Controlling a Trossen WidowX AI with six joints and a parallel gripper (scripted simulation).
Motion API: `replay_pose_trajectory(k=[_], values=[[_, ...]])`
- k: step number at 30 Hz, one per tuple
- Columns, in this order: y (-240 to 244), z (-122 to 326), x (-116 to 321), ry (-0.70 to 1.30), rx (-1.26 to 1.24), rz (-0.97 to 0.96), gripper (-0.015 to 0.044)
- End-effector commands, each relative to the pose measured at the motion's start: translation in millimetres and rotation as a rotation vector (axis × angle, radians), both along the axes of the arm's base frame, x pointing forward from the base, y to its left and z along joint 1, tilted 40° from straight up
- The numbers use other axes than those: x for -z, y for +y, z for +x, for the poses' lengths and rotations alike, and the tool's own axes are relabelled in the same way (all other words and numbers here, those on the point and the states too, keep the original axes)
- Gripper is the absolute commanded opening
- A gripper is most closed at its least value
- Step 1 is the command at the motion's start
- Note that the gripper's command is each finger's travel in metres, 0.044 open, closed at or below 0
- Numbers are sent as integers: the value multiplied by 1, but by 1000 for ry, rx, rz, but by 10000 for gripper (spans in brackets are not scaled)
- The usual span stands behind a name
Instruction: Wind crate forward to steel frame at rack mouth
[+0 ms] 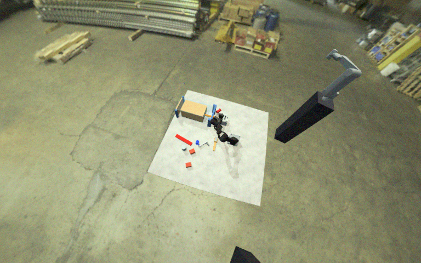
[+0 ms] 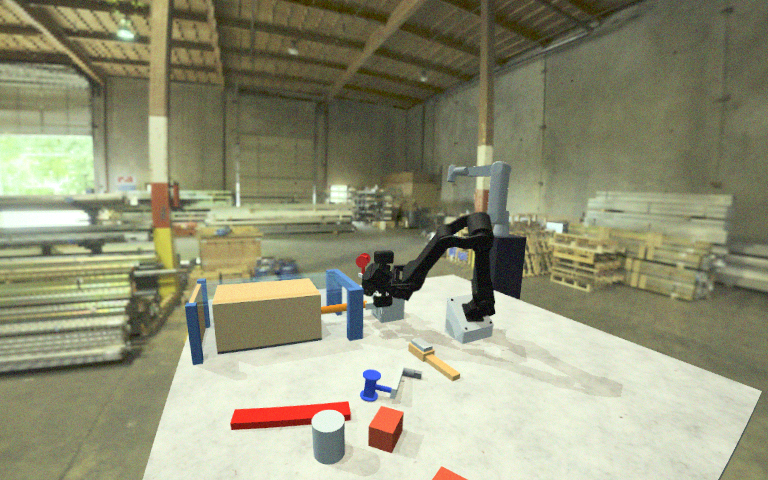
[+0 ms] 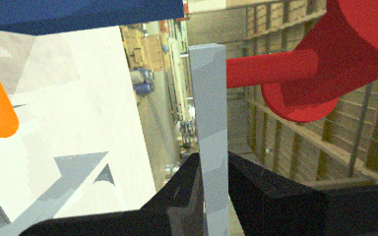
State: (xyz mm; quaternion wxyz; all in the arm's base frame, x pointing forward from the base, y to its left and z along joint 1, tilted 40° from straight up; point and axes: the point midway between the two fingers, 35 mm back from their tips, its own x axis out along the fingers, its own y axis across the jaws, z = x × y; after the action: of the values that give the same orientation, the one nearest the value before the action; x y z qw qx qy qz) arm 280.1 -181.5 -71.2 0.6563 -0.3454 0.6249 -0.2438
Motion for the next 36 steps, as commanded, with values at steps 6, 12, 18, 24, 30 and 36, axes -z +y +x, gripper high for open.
replay_pose_trajectory(k=[6,12,18,24,30,36], values=[[6,-3,8,2,7,-12,0],[11,-4,14,2,7,-12,0],[11,-4,14,2,7,-12,0],[13,-4,13,0,6,-11,0],[17,-5,13,-1,4,-11,0],[20,-6,13,-3,3,-10,0]])
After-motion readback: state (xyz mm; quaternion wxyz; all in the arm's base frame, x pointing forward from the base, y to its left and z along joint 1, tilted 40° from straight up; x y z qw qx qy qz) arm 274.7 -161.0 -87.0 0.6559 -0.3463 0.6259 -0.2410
